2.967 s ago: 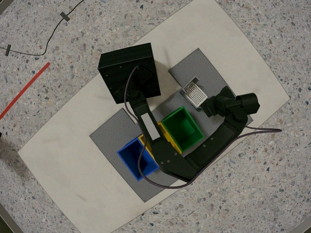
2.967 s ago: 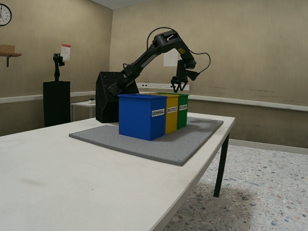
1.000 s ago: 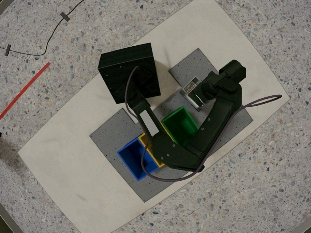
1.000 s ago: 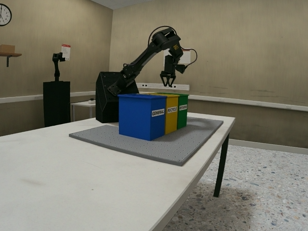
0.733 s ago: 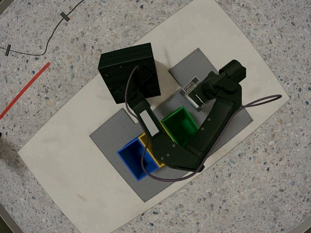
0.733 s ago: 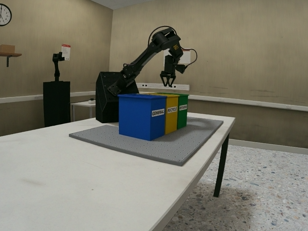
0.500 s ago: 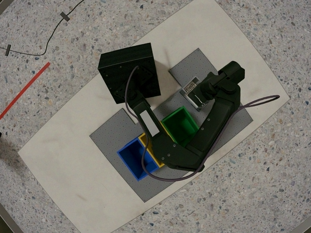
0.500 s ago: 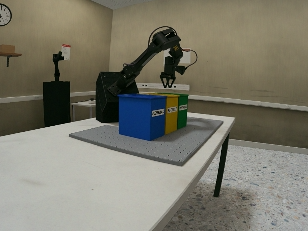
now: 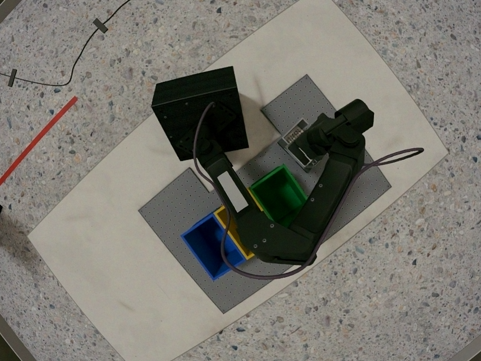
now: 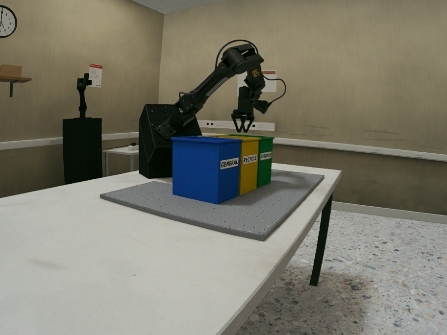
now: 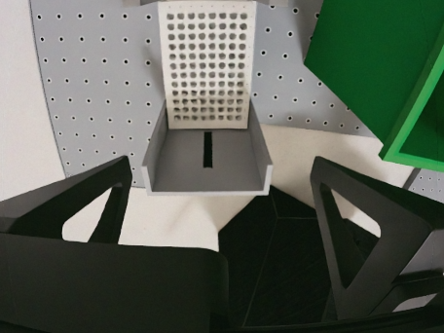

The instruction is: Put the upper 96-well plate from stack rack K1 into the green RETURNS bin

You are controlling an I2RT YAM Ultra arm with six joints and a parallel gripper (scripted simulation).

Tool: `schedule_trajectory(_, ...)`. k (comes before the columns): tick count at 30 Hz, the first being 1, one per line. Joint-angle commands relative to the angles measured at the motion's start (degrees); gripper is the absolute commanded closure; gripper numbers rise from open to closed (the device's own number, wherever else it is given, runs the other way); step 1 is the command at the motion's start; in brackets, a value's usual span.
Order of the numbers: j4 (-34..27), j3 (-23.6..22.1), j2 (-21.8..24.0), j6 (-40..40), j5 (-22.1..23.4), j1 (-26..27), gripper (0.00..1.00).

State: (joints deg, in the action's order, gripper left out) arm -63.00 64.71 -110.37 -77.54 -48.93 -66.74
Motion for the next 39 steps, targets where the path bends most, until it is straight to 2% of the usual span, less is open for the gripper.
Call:
schedule_trajectory(1, 2.86, -0.75, 1.83, 1.78, -1.47, -0.36, 0.0)
schedule_trajectory(3, 3.49, -0.06, 1.98, 2.23, -1.5, -1.11, 0.0)
schedule_trajectory(7, 5.56, -2.07, 1.86, 3.62, -1.78, 1.01, 0.0)
schedule_trajectory(29, 16.47, -6.75, 1.42, 11.13, -2.71, 5.19, 0.0)
schedule_trajectory(39, 21.06, -8.55, -0.89, 14.35, -2.9, 7.4, 0.0)
